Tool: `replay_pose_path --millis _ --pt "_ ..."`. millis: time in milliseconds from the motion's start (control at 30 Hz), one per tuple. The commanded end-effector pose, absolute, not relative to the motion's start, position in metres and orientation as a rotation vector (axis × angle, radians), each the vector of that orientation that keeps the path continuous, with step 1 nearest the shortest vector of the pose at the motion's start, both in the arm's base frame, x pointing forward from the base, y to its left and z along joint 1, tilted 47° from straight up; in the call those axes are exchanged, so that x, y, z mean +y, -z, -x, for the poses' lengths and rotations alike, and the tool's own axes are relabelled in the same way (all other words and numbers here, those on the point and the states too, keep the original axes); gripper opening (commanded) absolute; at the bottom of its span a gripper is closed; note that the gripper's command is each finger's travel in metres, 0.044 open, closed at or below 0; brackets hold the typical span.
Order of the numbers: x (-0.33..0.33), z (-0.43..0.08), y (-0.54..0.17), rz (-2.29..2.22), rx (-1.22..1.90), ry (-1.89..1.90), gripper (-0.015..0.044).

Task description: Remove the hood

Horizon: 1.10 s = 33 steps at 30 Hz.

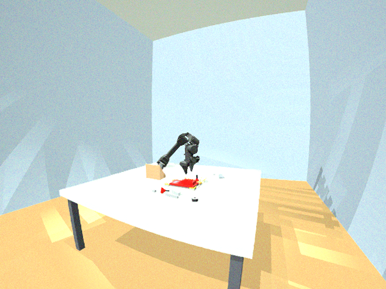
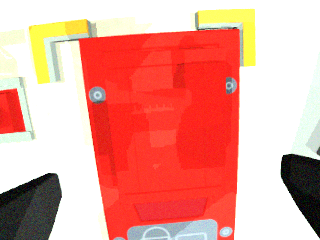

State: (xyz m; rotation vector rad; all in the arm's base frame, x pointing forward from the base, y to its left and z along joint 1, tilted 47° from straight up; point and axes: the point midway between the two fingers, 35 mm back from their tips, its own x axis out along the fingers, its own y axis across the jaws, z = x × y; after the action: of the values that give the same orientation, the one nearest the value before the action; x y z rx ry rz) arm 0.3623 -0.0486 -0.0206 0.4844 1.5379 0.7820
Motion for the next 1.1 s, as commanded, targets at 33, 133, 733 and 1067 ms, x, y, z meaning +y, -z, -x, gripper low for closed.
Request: replay_pose_path --millis 33,133,733,1067 --pt "-0.046 -0.362 0.024 -0.487 1.534 -0.788 0.0440" --pt "-0.044 -0.362 0.026 -0.487 1.534 -0.788 0.0440" --pt "-0.034 -0.361 0.037 -0.487 1.534 -0.788 0.0440" --pt "-0.028 -0.360 0.043 -0.488 1.534 -0.789 0.0440"
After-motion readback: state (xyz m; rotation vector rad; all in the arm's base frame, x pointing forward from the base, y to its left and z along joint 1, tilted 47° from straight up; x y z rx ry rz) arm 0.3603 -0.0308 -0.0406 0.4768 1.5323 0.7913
